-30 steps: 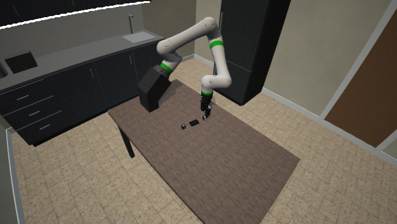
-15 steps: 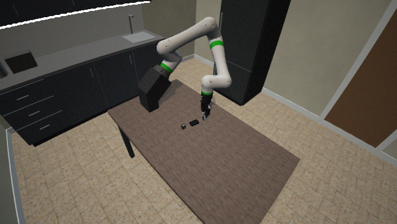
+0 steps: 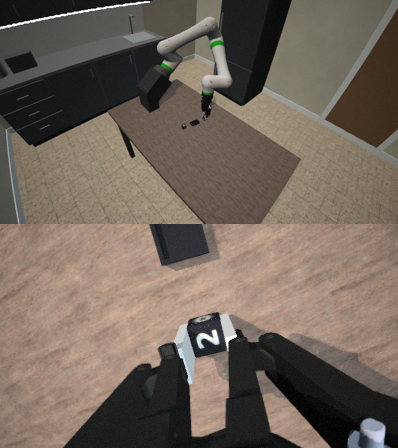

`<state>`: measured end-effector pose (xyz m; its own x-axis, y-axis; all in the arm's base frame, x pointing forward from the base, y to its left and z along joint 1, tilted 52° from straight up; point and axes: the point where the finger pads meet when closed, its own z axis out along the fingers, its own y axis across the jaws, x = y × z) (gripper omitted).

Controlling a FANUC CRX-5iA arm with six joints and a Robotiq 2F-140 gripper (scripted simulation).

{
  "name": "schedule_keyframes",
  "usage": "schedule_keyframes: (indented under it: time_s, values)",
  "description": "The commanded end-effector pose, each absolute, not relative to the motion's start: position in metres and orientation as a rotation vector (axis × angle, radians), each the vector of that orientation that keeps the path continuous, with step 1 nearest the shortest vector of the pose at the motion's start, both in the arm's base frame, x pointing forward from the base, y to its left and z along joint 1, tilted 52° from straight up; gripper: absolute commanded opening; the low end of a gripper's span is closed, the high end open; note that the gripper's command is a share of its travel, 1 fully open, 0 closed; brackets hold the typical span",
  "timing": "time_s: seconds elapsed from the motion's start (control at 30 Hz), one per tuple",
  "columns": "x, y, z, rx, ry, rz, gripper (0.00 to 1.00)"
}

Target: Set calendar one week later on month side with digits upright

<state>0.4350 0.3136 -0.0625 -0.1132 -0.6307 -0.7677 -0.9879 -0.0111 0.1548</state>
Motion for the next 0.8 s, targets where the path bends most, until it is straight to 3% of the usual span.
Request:
schedule_keyframes:
  time_s: [0.0, 0.4, 0.77]
  values:
    - [0.435, 0.314, -0.062, -1.676, 1.786, 0.964, 0.16]
    - [0.436, 0.308, -0.058, -1.676, 1.786, 0.964, 0.16]
    - [0.443, 0.257, -0.017, -1.676, 1.786, 0.964, 0.16]
